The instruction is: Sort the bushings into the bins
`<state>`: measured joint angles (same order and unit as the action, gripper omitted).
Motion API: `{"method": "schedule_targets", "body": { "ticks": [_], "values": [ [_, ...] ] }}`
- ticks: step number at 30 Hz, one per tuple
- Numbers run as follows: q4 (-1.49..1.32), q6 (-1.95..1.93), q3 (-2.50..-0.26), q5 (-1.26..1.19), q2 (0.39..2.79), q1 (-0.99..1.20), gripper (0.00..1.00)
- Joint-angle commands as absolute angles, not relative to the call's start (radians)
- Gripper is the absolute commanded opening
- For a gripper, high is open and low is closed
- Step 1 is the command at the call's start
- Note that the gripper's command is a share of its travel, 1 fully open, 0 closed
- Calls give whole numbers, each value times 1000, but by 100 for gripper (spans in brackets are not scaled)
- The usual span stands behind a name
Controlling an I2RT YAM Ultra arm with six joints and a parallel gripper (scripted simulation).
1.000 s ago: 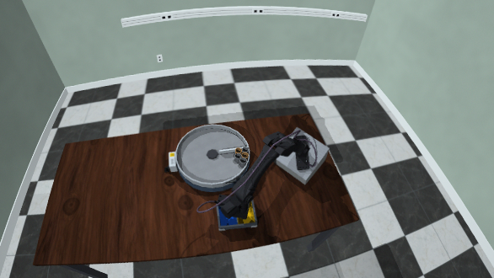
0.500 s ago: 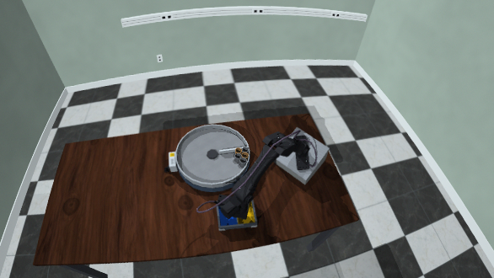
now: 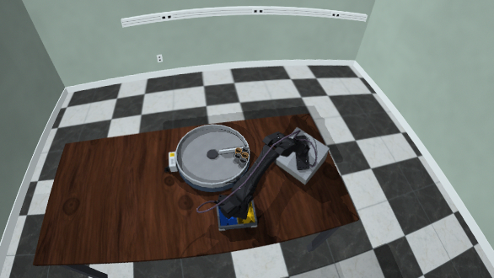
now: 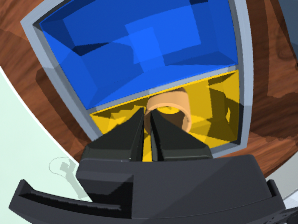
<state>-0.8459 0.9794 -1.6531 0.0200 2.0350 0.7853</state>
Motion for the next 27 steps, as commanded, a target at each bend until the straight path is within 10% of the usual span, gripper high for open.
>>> {"method": "schedule_targets", "body": {
  "ticks": [1,27],
  "values": [
    [-834,986,-1661,8,2020,793,0],
    [-829,986,-1650,8,2008,791,0]
  ]
}}
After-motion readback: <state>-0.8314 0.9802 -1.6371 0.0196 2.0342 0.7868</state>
